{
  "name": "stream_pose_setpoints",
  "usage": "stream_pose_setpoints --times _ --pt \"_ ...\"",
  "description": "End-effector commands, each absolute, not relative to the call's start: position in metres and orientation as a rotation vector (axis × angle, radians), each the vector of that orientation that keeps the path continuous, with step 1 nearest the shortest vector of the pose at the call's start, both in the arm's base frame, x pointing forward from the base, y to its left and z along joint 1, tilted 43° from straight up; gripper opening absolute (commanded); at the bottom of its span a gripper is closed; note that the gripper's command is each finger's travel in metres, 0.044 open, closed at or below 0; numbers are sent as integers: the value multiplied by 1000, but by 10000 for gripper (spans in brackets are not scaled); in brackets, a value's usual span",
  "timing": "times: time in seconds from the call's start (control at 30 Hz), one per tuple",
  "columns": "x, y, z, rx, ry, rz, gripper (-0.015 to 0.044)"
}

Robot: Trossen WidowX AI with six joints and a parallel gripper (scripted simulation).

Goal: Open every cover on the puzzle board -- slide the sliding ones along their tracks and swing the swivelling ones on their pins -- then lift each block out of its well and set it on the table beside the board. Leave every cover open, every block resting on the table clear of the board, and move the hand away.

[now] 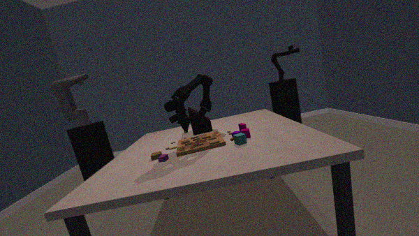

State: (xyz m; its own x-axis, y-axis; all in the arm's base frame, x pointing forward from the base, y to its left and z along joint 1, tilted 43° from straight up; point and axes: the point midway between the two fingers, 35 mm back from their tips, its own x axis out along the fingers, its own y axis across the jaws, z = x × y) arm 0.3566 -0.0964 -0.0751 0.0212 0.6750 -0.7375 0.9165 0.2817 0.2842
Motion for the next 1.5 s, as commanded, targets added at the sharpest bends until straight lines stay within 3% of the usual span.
stream_pose_setpoints --times 0.0,1.47 --pt "355 -104 -74 1454 1711 -368 80" --pt "244 -205 -160 1443 1707 -389 80"
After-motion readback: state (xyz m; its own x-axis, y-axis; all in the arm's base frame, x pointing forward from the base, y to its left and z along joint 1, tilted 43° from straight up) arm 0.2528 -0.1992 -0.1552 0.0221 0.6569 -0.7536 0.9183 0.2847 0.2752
